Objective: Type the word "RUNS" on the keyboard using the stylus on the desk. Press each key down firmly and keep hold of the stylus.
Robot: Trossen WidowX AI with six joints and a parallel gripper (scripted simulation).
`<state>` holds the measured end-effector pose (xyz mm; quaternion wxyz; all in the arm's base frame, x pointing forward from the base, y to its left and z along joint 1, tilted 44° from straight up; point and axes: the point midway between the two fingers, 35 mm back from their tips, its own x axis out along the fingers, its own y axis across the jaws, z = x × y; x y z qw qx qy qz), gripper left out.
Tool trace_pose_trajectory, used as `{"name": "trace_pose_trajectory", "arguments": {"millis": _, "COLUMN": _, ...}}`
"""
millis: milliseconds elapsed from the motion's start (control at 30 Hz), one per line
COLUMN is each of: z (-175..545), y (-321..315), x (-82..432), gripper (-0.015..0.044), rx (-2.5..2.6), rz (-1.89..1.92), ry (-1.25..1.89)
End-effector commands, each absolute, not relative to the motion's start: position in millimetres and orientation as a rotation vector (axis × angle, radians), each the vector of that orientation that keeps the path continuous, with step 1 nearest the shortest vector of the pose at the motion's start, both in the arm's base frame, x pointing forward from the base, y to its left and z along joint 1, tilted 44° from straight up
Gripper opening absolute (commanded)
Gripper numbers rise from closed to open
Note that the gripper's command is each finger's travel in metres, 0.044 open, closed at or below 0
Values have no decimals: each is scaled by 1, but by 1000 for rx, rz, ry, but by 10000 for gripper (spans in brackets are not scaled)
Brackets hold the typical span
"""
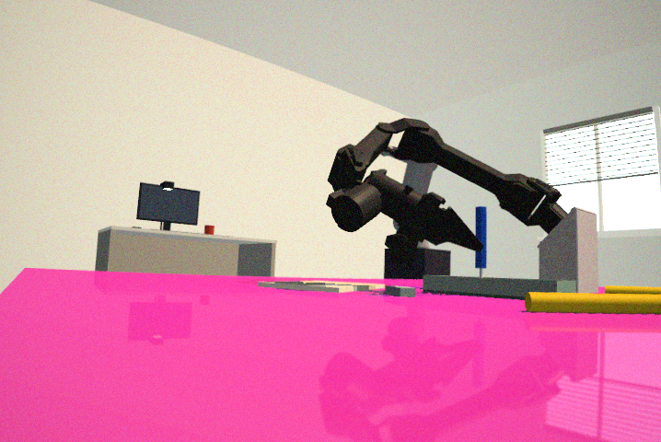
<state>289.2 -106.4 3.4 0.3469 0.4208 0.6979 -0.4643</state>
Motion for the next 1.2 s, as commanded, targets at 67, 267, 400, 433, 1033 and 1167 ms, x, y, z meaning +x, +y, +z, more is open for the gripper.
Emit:
{"name": "trace_pose_trajectory", "arguments": {"millis": 67, "z": 3, "y": -106, "x": 288, "gripper": 81, "rx": 1086, "rz": -1207, "ry": 1813}}
{"name": "trace_pose_trajectory", "arguments": {"millis": 267, "z": 16, "y": -94, "x": 290, "gripper": 81, "rx": 1086, "rz": -1206, "ry": 1813}}
{"name": "trace_pose_trajectory", "arguments": {"millis": 400, "z": 30, "y": -81, "x": 291, "gripper": 81, "rx": 1087, "rz": -1205, "ry": 1814}}
{"name": "trace_pose_trajectory", "arguments": {"millis": 433, "z": 30, "y": -81, "x": 291, "gripper": 81, "rx": 1087, "rz": -1205, "ry": 1814}}
{"name": "trace_pose_trajectory", "arguments": {"millis": 1033, "z": 44, "y": -91, "x": 270, "gripper": 0, "rx": 1080, "rz": -1203, "ry": 1813}}
{"name": "trace_pose_trajectory", "arguments": {"millis": 1167, "z": 55, "y": -97, "x": 252, "gripper": 0, "rx": 1085, "rz": -1209, "ry": 1816}}
